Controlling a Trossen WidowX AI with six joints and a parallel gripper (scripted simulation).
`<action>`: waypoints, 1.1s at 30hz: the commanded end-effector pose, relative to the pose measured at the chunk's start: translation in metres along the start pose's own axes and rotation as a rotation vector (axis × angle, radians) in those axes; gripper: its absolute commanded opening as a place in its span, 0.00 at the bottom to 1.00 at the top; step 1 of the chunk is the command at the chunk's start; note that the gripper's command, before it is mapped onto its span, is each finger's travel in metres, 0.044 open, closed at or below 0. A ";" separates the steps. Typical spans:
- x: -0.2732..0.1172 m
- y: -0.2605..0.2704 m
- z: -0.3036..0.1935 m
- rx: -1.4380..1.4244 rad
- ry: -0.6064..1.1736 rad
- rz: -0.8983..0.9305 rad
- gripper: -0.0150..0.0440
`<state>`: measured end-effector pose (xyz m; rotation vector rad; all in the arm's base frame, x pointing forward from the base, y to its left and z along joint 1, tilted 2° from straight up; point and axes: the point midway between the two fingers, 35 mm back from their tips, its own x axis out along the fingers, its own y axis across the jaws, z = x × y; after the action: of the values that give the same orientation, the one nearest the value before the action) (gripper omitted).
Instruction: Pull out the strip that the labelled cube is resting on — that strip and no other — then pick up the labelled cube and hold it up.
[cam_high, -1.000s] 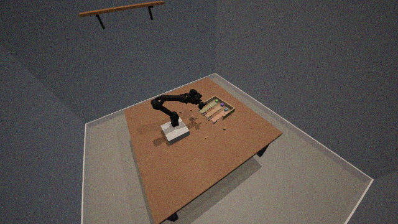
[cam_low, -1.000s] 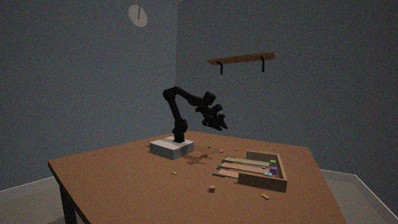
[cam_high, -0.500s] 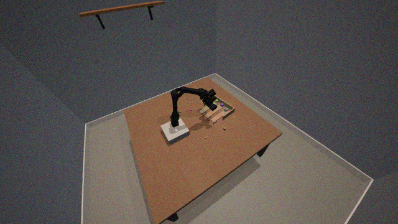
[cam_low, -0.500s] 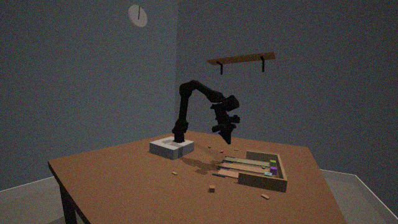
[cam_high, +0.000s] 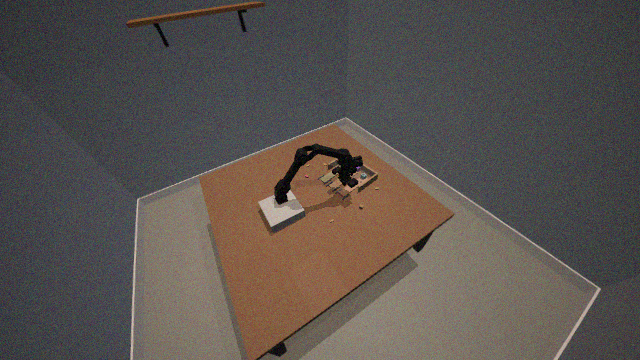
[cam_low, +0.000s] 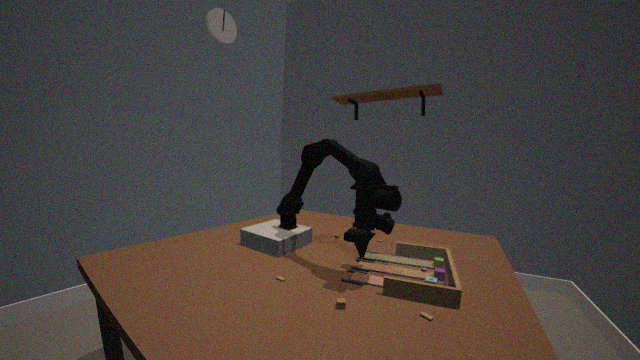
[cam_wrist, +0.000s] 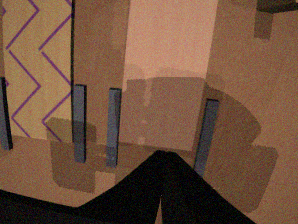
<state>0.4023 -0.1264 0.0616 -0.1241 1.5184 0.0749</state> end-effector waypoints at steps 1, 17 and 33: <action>-0.001 0.001 0.001 -0.012 -0.004 0.004 0.25; 0.025 0.001 0.002 -0.012 -0.004 0.004 0.25; 0.051 0.002 0.001 -0.012 -0.004 0.005 0.25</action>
<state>0.4076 -0.1268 0.0183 -0.1302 1.5082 0.0773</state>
